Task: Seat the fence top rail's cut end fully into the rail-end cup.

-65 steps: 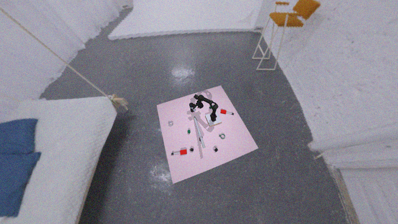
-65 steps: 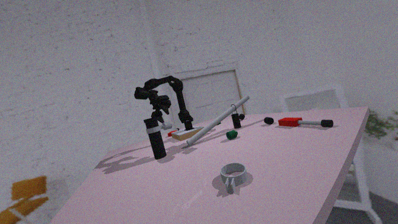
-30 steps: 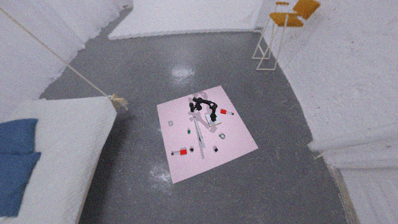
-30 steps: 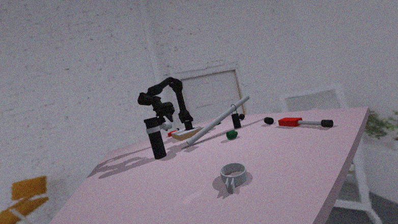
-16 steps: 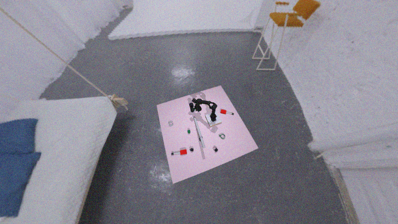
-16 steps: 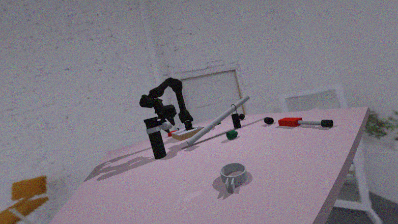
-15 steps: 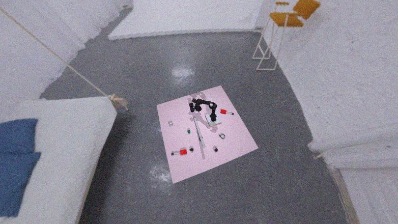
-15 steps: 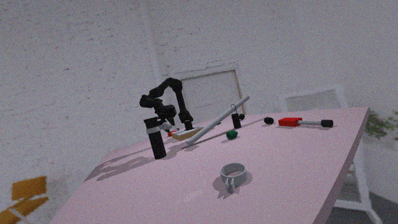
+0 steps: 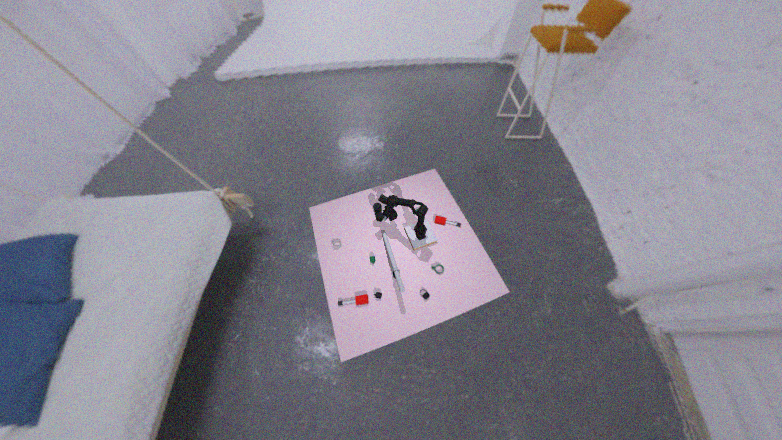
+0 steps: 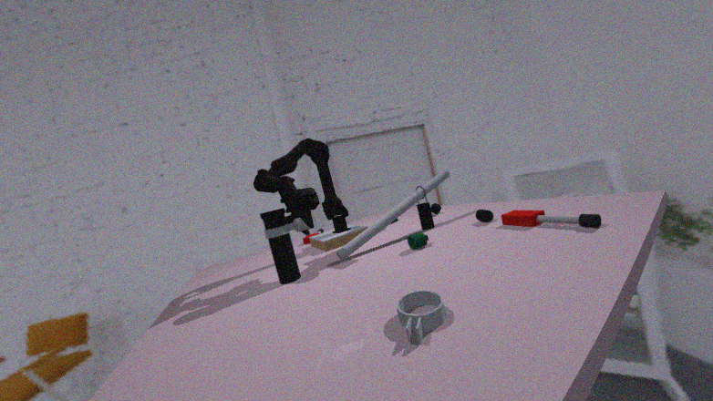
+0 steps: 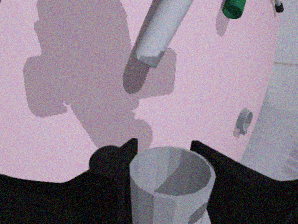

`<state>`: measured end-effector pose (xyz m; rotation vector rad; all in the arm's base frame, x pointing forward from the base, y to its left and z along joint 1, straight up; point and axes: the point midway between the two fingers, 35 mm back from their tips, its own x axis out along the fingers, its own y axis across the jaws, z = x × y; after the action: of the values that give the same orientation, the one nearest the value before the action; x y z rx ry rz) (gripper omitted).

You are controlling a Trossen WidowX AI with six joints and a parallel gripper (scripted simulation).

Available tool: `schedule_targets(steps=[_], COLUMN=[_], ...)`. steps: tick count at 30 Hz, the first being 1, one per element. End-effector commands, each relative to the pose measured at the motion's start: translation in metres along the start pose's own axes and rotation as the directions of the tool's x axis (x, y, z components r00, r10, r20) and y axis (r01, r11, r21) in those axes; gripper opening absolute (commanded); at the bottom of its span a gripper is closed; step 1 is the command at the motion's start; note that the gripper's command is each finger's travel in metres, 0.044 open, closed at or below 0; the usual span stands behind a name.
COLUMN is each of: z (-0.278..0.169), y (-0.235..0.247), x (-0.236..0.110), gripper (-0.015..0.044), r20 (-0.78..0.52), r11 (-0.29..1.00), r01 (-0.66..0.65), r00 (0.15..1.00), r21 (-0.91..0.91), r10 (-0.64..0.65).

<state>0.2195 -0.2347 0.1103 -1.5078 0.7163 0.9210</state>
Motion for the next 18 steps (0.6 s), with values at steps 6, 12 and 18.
schedule_targets(steps=[6,12,18], z=[-0.0008,-0.0011,-0.0015], y=[-0.0059,-0.009,-0.0124], x=[0.0026,0.0044,0.0062], gripper=[0.0,0.0,0.0], r20=[-0.033,-0.052,-0.072], r11=[0.999,0.996,0.993], r01=[0.005,0.007,0.01], r00=[0.999,0.999,0.997], r21=[0.05,0.084,0.12], r10=[-0.004,-0.003,-0.001])
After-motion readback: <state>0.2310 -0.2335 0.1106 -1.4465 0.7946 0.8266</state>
